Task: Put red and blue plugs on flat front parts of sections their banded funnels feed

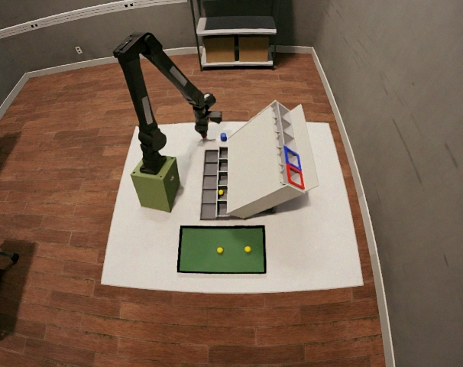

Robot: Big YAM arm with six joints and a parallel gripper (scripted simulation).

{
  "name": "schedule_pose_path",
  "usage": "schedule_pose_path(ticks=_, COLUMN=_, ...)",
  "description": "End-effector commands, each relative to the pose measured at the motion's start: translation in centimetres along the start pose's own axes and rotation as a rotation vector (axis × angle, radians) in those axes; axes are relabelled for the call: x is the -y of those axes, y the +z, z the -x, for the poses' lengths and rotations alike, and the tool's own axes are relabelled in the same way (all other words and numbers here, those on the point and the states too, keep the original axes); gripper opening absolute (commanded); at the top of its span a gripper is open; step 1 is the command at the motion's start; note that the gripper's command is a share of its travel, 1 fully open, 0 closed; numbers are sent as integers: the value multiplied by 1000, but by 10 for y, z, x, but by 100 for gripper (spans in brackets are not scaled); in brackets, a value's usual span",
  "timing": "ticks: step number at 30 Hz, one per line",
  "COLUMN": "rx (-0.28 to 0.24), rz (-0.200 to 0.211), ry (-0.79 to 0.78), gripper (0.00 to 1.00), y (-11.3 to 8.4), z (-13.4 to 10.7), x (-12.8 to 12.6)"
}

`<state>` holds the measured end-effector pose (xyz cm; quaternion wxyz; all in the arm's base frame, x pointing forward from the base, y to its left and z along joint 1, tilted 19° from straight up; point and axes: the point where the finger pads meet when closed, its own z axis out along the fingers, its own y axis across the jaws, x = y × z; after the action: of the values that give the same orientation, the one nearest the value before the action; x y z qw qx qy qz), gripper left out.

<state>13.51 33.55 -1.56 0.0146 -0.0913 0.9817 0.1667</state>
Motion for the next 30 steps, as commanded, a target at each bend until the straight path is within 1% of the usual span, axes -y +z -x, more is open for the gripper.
schedule_pose_path(ticks=1, rx=5, rz=10, ry=-5, gripper=0, y=-10, z=4, x=-3)
schedule_pose_path(ticks=6, rx=8, rz=11, ry=-2, gripper=0, y=-15, z=6, x=-4)
schedule_pose_path(ticks=11, rx=3, rz=5, ry=-2, gripper=0, y=-12, z=4, x=-3)
schedule_pose_path(ticks=18, rx=12, rz=16, ry=-3, gripper=0, y=-22, z=8, x=-6)
schedule_pose_path(ticks=23, rx=20, rz=29, ry=-5, gripper=0, y=-44, z=13, x=-13)
schedule_pose_path(ticks=30, rx=24, rz=33, ry=-6, gripper=0, y=-88, z=13, x=-15)
